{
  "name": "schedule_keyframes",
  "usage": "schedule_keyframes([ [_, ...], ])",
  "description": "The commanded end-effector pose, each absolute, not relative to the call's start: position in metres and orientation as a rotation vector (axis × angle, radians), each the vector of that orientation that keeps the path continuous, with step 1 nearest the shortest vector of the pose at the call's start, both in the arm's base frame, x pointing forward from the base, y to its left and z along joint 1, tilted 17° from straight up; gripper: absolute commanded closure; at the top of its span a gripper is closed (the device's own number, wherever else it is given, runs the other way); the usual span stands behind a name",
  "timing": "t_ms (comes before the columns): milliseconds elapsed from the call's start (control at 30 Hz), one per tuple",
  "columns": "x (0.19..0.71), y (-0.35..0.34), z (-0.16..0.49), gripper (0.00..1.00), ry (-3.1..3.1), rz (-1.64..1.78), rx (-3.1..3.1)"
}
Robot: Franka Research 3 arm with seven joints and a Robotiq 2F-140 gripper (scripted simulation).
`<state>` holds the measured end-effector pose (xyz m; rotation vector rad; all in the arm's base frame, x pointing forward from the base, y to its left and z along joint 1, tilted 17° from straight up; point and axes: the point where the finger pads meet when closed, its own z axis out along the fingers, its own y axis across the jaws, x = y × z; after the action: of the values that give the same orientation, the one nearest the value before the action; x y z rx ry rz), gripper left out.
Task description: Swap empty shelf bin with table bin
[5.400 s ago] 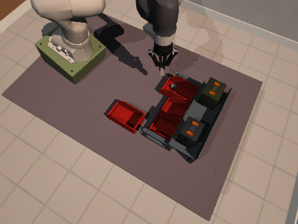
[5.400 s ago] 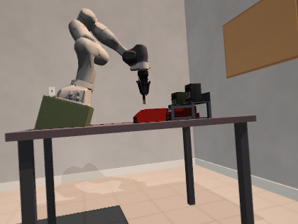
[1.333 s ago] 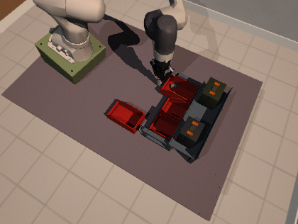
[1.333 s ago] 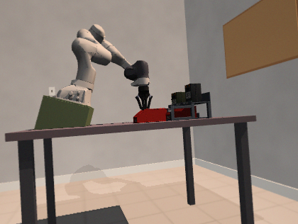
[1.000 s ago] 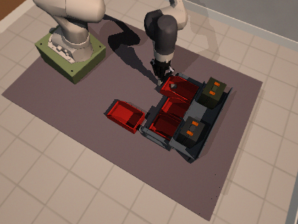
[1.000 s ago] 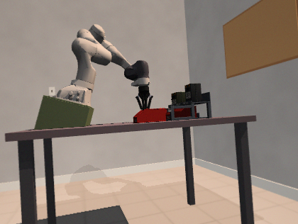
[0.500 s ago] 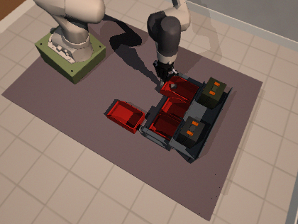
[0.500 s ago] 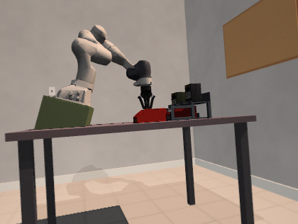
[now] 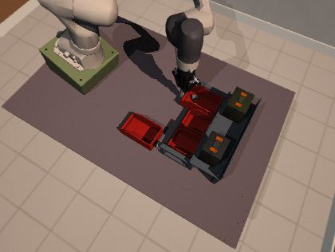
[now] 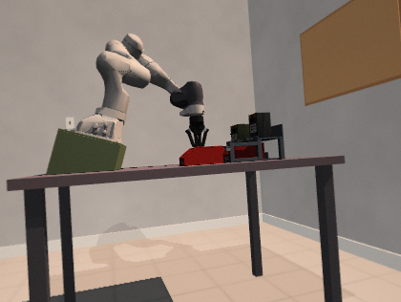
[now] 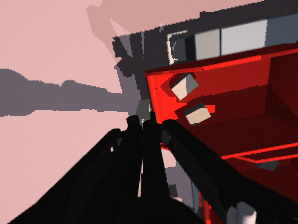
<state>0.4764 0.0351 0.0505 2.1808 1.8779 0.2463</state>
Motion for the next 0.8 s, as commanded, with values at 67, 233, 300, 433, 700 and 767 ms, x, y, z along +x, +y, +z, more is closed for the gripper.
schedule_keyframes([
  [67, 0.476, 0.036, 0.049, 1.00, 1.886, 0.242, 2.180],
  [233, 0.478, 0.036, 0.050, 1.00, 1.886, 0.242, 2.180],
  [300, 0.479, 0.036, 0.050, 1.00, 1.886, 0.242, 2.180],
  [433, 0.480, 0.035, 0.051, 1.00, 1.886, 0.242, 2.180],
  [700, 0.488, 0.034, 0.053, 1.00, 1.886, 0.242, 2.180],
  [767, 0.491, 0.034, 0.054, 1.00, 1.886, 0.242, 2.180],
])
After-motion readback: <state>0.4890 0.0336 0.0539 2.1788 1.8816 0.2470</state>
